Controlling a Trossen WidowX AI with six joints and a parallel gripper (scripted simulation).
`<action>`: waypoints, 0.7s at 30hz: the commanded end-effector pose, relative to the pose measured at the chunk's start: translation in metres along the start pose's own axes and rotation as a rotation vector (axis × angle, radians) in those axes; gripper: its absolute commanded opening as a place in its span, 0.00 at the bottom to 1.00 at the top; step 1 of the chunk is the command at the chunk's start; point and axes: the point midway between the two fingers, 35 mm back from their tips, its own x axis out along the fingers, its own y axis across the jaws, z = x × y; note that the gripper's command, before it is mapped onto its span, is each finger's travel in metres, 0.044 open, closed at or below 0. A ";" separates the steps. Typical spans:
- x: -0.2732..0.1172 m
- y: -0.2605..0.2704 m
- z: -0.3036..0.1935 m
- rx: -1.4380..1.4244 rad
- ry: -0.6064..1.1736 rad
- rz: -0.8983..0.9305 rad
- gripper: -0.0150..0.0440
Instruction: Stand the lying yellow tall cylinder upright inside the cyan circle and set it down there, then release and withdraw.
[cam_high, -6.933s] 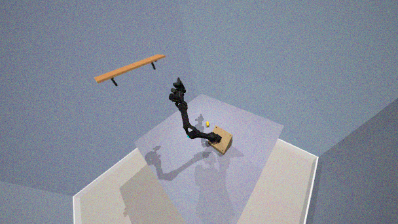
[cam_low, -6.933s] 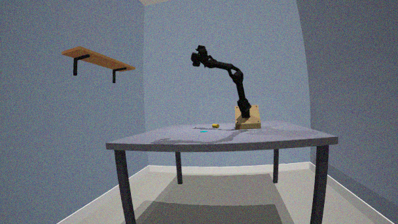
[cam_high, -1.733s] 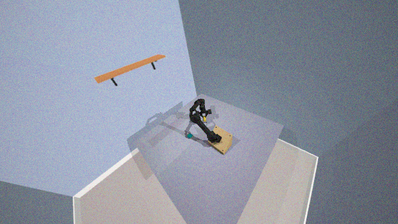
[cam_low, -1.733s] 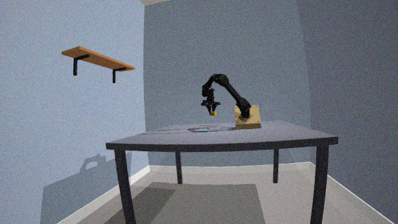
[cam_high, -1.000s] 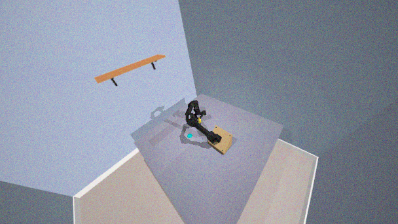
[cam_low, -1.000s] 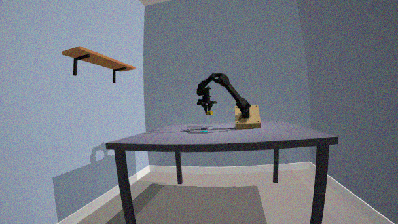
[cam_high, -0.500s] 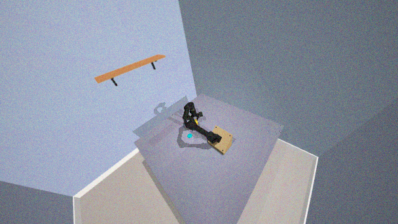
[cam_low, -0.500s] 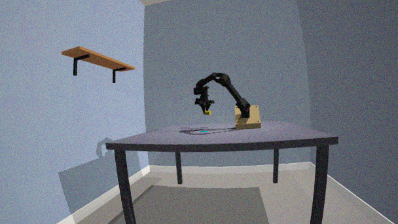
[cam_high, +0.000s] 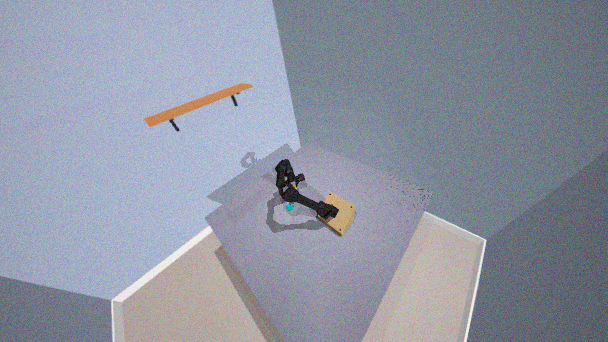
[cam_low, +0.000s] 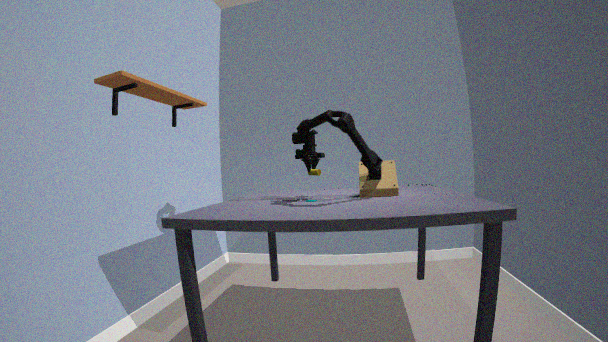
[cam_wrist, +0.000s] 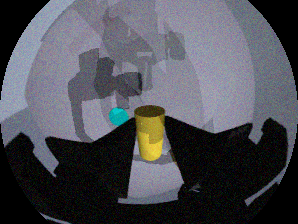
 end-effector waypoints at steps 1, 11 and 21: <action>-0.001 0.013 -0.007 -0.016 0.002 0.006 0.43; -0.002 0.040 -0.025 -0.064 0.007 0.014 0.43; -0.003 0.066 -0.045 -0.112 0.015 0.024 0.43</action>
